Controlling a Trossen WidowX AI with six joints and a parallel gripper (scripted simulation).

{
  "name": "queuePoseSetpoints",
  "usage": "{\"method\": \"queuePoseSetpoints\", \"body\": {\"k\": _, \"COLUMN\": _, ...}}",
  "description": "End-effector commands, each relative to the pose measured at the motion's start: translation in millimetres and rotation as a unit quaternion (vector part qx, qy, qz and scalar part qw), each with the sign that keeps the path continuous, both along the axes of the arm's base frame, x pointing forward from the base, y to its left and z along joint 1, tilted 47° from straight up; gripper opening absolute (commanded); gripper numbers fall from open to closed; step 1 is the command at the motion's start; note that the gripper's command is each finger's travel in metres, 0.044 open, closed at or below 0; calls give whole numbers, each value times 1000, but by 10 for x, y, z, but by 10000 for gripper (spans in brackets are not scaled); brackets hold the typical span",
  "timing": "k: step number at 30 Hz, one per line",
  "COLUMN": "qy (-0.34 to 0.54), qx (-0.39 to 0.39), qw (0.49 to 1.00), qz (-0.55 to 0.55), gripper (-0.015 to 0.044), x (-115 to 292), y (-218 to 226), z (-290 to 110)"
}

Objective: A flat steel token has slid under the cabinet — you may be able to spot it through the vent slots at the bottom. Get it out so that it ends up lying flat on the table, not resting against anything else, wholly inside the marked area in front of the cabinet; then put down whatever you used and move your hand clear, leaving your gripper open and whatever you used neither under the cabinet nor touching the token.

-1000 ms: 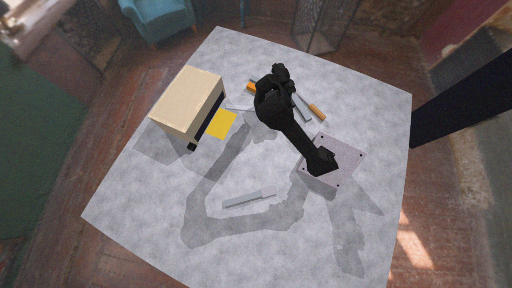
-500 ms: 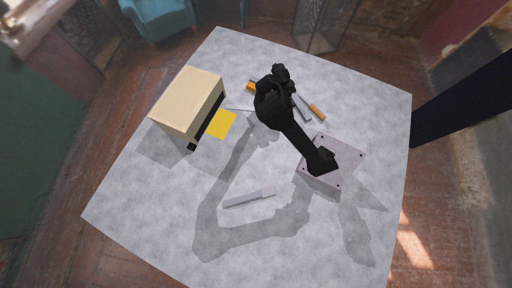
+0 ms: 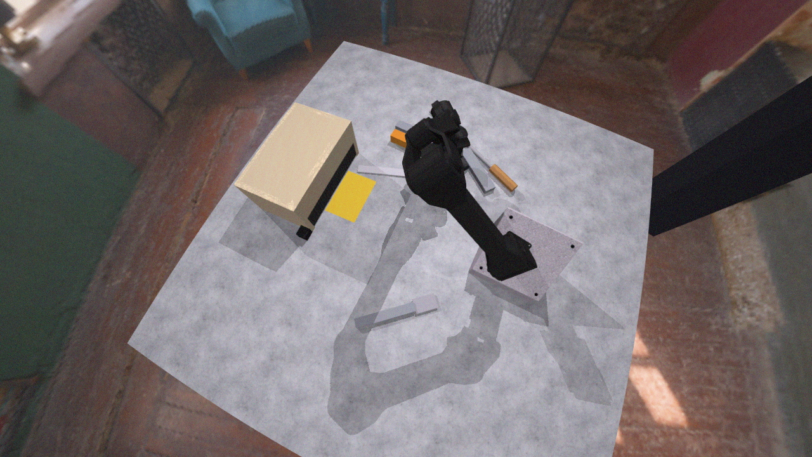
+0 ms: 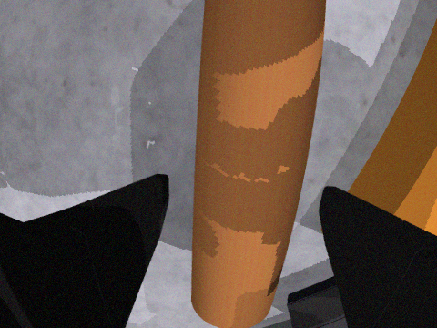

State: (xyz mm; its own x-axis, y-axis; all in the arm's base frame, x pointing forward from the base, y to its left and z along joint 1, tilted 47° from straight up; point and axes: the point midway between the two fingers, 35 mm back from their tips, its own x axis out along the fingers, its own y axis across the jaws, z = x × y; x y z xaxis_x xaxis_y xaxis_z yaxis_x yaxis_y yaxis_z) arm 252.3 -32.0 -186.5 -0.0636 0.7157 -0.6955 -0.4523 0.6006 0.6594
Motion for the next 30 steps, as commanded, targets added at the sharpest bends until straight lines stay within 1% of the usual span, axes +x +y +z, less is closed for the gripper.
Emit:
{"method": "queuePoseSetpoints", "body": {"k": 1, "qy": 5, "qx": 1, "qw": 1000, "qz": -1, "gripper": 270, "x": -37, "y": 16, "z": -23}}
{"method": "queuePoseSetpoints", "body": {"k": 18, "qy": 5, "qx": 1, "qw": 1000, "qz": -1, "gripper": 270, "x": -37, "y": 16, "z": -23}}
{"method": "queuePoseSetpoints", "body": {"k": 30, "qy": 0, "qx": 0, "qw": 1000, "qz": 0, "gripper": 189, "x": 0, "y": 0, "z": -1}}
